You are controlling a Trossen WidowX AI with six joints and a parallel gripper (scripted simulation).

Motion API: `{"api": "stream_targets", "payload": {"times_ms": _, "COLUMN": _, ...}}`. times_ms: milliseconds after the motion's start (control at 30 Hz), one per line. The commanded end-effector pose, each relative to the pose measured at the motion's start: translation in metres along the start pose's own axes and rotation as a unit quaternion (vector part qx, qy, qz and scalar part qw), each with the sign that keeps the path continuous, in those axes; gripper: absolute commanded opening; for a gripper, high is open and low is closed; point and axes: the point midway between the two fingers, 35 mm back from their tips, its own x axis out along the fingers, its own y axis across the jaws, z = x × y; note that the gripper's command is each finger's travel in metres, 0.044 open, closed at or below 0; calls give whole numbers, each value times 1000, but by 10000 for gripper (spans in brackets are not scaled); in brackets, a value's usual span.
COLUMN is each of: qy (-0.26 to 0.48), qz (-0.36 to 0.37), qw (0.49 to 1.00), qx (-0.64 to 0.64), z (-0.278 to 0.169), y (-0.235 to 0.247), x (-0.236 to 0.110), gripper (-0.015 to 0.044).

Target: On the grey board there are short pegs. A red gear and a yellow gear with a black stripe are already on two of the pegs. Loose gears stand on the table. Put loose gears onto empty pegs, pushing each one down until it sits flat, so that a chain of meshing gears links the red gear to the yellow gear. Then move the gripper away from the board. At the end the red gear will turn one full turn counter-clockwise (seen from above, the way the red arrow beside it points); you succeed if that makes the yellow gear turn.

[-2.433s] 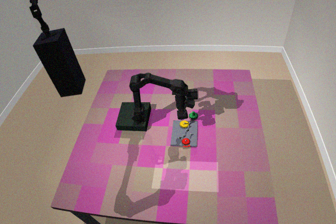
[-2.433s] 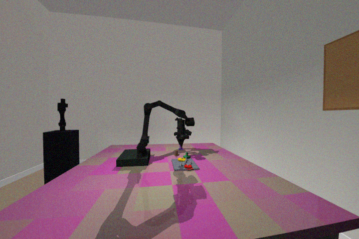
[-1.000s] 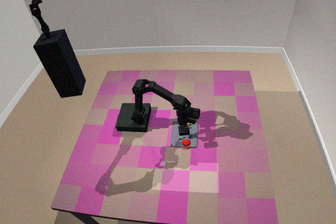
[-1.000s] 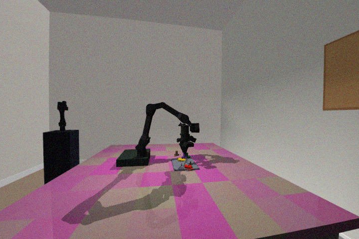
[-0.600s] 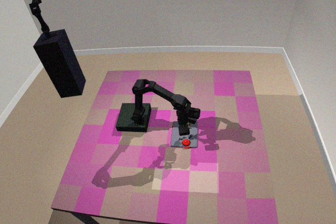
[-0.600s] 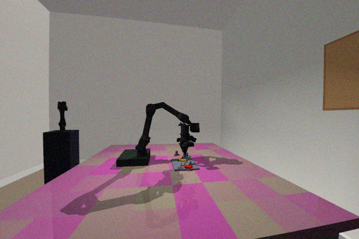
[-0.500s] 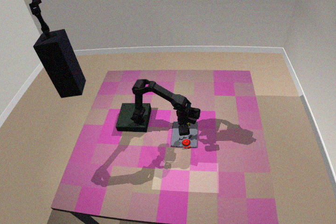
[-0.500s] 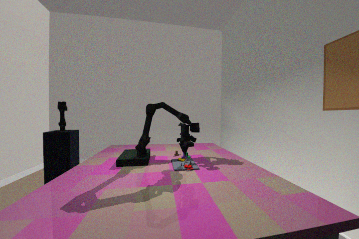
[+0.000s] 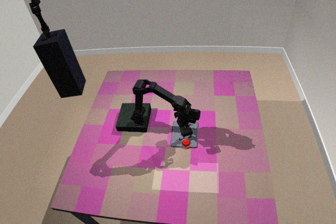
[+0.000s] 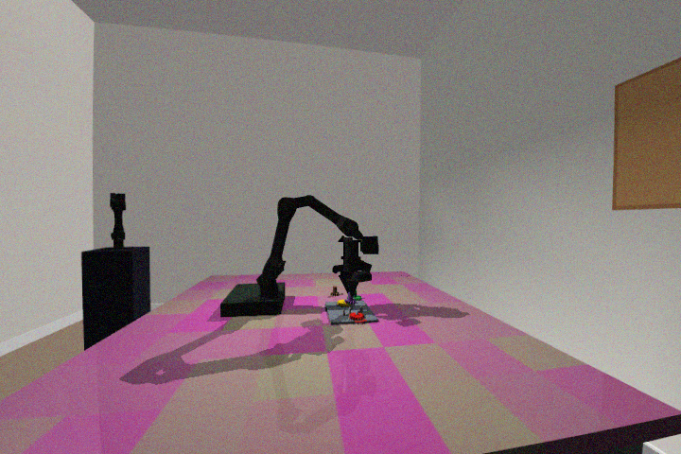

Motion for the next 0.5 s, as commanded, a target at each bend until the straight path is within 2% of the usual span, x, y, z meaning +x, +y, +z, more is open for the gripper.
{"api": "stream_targets", "payload": {"times_ms": 0, "qy": 6, "qz": 1, "qw": 1000, "qx": -17, "z": -3, "y": 1, "x": 9, "gripper": 0}}
{"api": "stream_targets", "payload": {"times_ms": 233, "qy": 6, "qz": 1, "qw": 1000, "qx": 18, "z": -2, "y": 0, "x": 18, "gripper": 0}}
{"api": "stream_targets", "payload": {"times_ms": 467, "qy": 6, "qz": 1, "qw": 994, "qx": 109, "z": -2, "y": 1, "x": 28, "gripper": 0}}
